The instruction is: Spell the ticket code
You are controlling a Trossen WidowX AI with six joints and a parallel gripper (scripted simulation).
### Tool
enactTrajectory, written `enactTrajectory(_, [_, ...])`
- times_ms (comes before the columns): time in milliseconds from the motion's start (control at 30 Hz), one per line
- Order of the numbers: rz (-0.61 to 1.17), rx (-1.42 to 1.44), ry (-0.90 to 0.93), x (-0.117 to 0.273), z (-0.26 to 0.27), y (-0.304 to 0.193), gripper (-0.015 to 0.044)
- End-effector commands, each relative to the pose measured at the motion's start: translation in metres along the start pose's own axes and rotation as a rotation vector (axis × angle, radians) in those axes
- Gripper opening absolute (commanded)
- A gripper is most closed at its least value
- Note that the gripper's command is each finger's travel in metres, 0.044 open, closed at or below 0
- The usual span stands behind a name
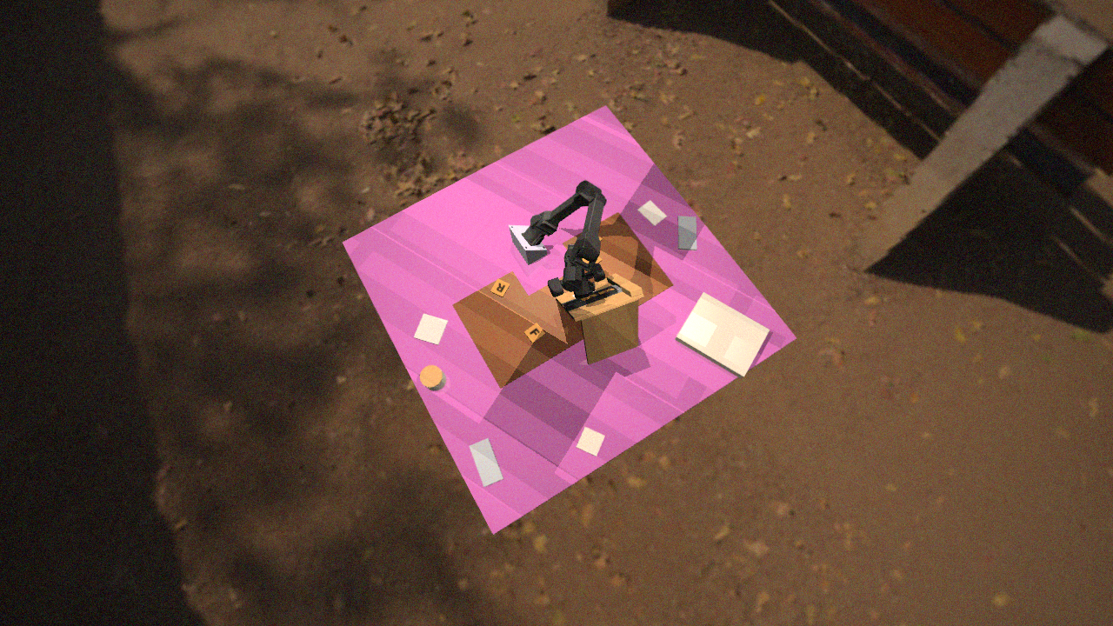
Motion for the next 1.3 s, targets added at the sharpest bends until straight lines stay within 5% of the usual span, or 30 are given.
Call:
enactTrajectory(0, [0.002, -0.004, 0.000, -0.002, -0.001, 0.001, 0.0000])
enactTrajectory(1267, [0.001, -0.003, 0.001, -0.016, -0.002, 0.014, 0.0000])
Point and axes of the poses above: the point midway between the two fingers, 35 mm back from their tips, its own x axis back along the fingers, its own z axis across the jaws, y = z × x, the point moved 3 cm from there along x, back along the fingers, and after that the axes turned 6 degrees about x, right-handed, at the moved point
